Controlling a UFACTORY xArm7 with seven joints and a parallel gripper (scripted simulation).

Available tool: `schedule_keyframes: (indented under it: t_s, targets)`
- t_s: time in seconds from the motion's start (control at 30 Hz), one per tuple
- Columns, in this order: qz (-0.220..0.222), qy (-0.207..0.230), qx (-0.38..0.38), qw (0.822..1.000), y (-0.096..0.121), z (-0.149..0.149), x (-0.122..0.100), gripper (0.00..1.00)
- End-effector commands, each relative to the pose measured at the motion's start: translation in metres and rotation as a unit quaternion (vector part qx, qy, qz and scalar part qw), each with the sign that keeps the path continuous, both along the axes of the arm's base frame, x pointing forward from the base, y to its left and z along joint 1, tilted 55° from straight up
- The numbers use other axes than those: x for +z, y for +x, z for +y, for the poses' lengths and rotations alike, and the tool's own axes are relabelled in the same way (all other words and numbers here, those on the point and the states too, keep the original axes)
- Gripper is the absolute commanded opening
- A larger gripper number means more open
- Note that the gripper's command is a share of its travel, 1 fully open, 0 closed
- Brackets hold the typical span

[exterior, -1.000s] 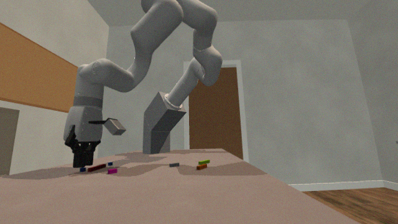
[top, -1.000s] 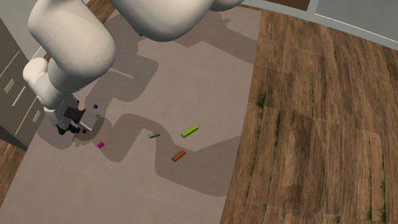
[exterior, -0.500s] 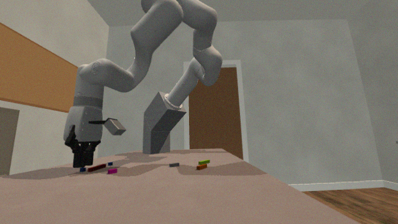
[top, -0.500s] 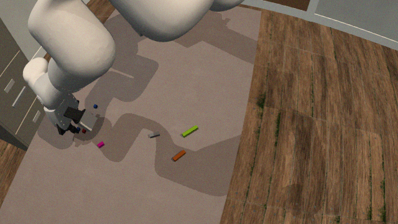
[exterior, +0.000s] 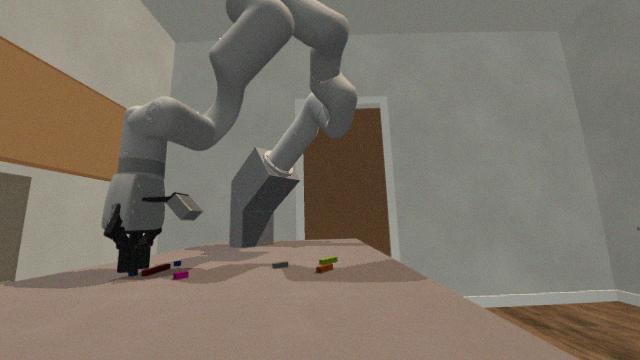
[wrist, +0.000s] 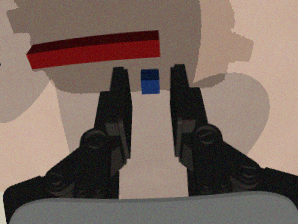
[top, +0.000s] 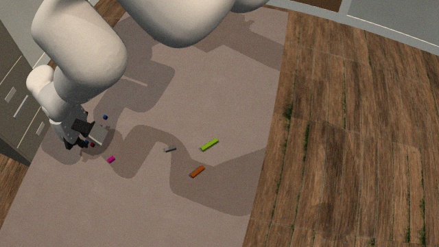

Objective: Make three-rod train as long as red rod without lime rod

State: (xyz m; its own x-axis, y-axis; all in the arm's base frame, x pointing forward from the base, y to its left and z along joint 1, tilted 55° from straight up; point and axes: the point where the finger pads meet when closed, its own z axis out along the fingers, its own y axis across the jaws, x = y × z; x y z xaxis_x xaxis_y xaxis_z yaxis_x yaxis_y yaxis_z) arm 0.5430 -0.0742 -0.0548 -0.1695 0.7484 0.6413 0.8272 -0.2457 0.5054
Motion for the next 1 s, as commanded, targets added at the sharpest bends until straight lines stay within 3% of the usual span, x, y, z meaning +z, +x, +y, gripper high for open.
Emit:
schedule_keyframes:
  t_s: [0.0,0.97]
  targets:
    - [0.000,-0.002,-0.002,1.000,0.0017,-0.0013,-0.0013,0.24]
    - [0.000,-0.002,-0.002,1.000,0.0050,0.0025,-0.0049,0.24]
